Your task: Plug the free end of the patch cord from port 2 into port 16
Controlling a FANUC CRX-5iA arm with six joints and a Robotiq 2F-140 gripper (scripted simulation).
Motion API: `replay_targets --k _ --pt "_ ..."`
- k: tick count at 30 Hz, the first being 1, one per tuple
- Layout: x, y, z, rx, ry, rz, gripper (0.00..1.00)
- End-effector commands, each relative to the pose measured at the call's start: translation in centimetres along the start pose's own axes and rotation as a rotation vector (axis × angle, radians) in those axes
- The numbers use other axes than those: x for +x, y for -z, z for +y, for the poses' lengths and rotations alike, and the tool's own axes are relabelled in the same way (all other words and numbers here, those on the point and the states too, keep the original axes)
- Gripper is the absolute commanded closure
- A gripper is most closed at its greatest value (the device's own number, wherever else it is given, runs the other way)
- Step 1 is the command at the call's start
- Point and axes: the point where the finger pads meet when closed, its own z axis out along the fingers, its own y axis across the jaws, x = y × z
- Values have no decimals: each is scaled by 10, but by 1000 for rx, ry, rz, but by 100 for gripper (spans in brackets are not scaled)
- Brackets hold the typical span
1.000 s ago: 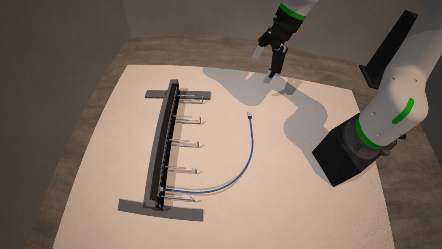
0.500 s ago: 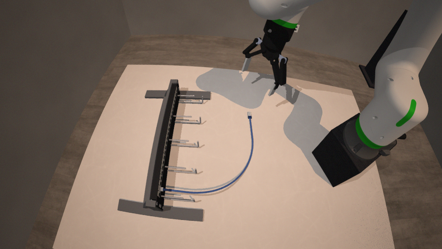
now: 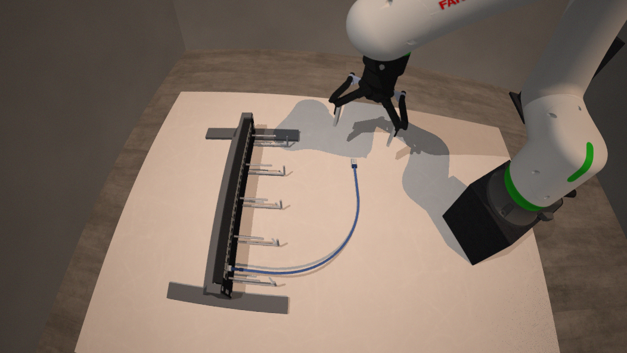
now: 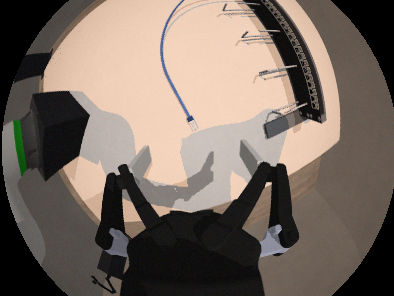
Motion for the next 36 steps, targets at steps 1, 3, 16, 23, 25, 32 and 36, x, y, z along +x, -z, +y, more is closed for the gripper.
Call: replay_targets --k 1,3,16,23,25,32,36 --pt "9 -2 -1 8 95 -9 0" --pt "20 -6 -4 23 225 -22 0" --pt "36 -10 -7 43 400 -39 100" --pt "36 -10 -7 43 400 -39 100" --pt "36 -10 -7 43 400 -39 100" --pt "36 -10 -7 43 400 -39 100" --pt "36 -10 -7 43 400 -39 100"
